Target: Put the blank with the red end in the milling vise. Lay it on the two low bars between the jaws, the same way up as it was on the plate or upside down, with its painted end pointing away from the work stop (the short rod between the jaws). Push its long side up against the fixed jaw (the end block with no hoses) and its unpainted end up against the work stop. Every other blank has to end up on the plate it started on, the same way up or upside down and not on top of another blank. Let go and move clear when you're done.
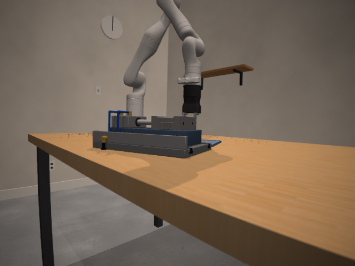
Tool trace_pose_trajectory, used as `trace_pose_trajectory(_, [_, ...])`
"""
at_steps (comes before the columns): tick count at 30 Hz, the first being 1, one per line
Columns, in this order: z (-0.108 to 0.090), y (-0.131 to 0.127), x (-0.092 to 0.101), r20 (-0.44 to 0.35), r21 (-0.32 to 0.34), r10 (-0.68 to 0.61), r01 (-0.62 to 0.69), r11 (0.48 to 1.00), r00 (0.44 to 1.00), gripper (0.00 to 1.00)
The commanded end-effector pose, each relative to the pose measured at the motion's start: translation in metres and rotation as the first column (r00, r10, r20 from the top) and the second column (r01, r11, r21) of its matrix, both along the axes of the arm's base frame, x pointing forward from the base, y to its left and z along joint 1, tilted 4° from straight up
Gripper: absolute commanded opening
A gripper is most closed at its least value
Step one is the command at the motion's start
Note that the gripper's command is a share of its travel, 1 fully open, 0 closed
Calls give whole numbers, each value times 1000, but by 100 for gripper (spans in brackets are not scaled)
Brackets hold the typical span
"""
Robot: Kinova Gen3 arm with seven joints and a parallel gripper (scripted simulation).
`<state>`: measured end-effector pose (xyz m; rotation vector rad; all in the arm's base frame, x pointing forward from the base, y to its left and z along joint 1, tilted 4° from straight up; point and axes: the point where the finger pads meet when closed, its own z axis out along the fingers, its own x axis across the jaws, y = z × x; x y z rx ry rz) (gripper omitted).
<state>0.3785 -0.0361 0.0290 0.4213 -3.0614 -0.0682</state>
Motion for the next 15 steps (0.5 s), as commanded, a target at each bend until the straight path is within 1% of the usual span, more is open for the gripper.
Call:
trace_pose_trajectory(1, [4, 0, 1, 2, 0, 0, 0, 1000, 1000, 0])
trace_pose_trajectory(15, [30, -1, 2, 9, 0, 1, -1, 1000, 1000, 0])
